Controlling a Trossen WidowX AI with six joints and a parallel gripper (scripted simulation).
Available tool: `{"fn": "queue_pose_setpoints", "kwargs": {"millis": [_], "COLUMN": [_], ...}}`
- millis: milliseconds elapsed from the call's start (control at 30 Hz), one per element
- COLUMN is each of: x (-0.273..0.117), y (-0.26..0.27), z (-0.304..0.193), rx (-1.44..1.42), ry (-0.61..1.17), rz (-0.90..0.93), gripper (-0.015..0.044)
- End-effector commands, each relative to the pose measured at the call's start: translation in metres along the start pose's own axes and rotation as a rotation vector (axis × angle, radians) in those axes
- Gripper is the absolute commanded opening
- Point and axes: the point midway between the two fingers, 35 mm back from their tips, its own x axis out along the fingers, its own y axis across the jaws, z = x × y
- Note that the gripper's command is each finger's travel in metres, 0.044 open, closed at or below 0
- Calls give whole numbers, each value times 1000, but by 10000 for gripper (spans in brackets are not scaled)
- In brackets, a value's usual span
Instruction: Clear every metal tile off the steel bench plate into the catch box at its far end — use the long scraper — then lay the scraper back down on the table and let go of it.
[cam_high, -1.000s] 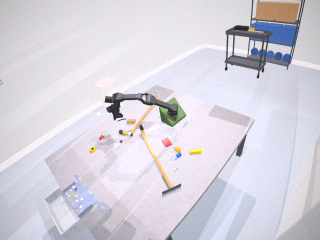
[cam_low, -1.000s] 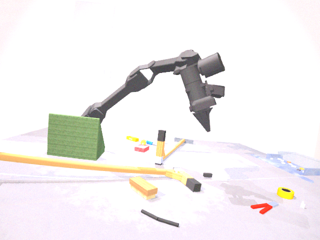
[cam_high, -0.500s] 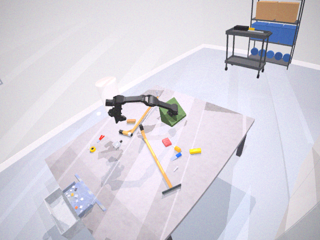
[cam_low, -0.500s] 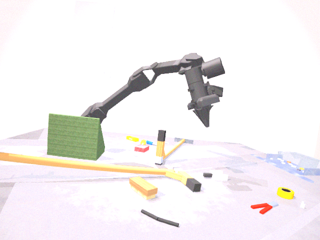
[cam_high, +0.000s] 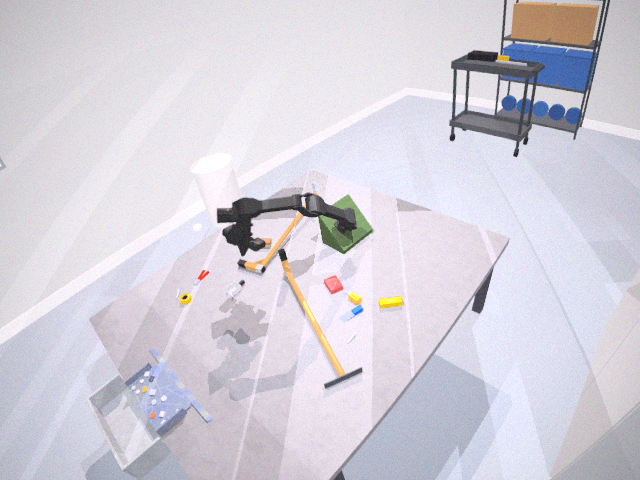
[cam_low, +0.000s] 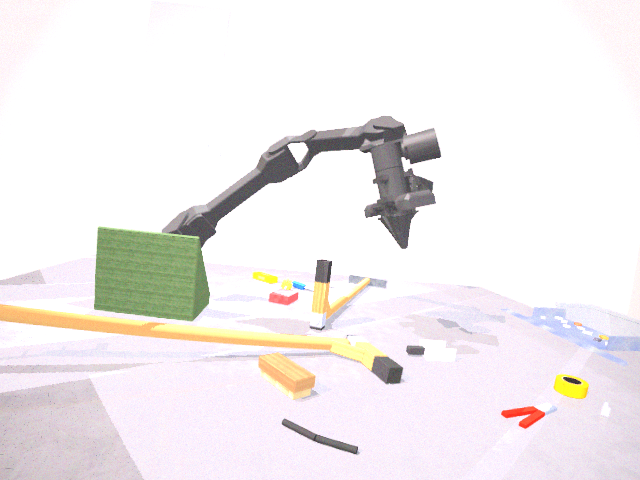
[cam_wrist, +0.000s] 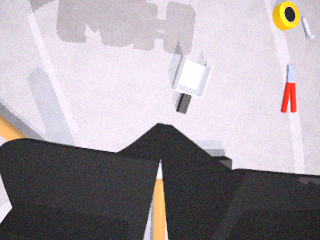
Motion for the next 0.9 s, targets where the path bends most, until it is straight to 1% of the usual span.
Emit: {"fn": "queue_pose_setpoints", "kwargs": {"millis": [0,467,867], "x": [-3,-7,-11], "y": [27,104,172], "z": [5,15,14], "rx": [-71,-293,-493], "ry": [21,66,99], "rz": [6,51,98], "gripper": [0,0,0]}}
